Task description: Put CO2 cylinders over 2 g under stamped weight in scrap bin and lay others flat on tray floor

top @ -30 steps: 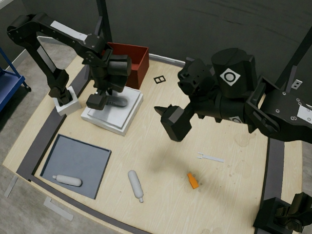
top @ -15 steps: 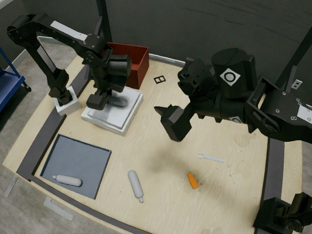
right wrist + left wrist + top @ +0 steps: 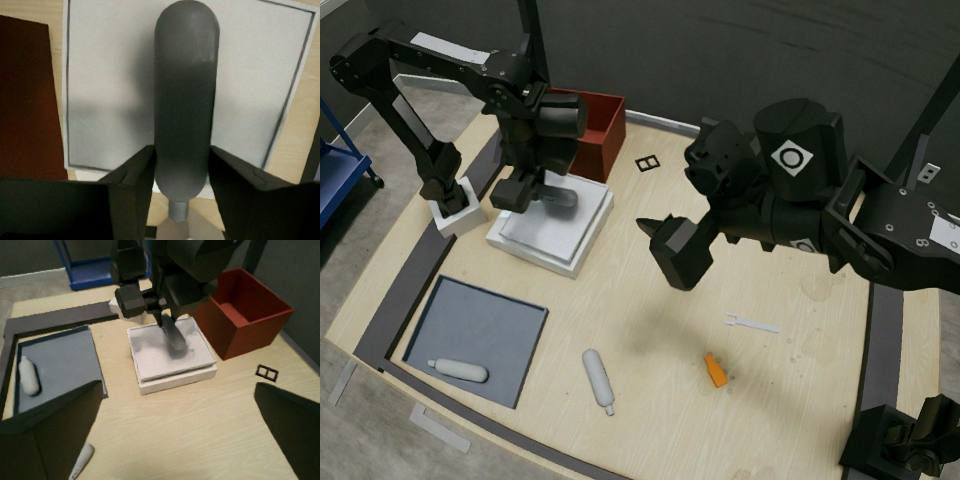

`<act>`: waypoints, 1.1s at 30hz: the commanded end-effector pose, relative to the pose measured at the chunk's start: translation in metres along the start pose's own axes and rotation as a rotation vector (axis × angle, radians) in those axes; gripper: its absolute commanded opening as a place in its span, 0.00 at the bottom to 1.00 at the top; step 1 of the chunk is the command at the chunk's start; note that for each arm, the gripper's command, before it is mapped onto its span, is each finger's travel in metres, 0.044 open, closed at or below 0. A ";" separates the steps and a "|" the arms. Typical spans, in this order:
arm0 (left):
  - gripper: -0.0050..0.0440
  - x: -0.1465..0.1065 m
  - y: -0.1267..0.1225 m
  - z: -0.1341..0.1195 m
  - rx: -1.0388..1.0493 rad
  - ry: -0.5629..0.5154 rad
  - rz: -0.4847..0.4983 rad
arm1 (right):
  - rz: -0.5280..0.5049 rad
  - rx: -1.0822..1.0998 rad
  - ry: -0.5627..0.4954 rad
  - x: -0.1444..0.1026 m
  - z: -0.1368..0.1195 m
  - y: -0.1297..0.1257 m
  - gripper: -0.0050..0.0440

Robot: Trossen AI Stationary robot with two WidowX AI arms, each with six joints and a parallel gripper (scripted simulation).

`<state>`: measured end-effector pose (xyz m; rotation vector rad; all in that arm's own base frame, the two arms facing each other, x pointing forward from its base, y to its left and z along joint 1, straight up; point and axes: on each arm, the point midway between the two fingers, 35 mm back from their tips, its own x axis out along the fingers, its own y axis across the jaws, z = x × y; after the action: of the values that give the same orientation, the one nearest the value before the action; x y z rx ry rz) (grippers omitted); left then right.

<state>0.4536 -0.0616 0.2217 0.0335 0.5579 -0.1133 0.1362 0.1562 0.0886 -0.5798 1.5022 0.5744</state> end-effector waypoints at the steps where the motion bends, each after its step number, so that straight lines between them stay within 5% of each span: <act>1: 1.00 -0.005 0.000 0.009 -0.002 -0.026 0.000 | 0.004 0.002 -0.048 -0.023 0.007 0.001 0.10; 5: 1.00 0.003 0.010 -0.002 -0.013 -0.002 0.020 | 0.003 -0.001 -0.040 -0.020 0.012 -0.008 0.09; 11: 1.00 0.015 0.073 -0.018 -0.085 -0.002 0.135 | -0.003 -0.005 -0.075 -0.021 0.030 -0.053 0.00; 13: 1.00 0.015 0.073 -0.018 -0.085 -0.002 0.135 | -0.003 -0.005 -0.075 -0.021 0.030 -0.053 0.00; 18: 1.00 0.018 0.132 -0.038 -0.152 -0.002 0.240 | -0.024 -0.008 -0.093 -0.018 0.035 -0.115 0.00; 28: 1.00 0.015 0.178 -0.056 -0.205 -0.006 0.327 | -0.039 -0.004 -0.041 0.008 -0.014 -0.231 0.00; 33: 1.00 0.015 0.180 -0.056 -0.207 -0.009 0.330 | -0.035 -0.003 -0.029 0.015 -0.035 -0.254 0.00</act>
<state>0.4571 0.1165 0.1645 -0.0740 0.5555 0.2623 0.2674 -0.0290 0.0711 -0.5875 1.4901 0.5584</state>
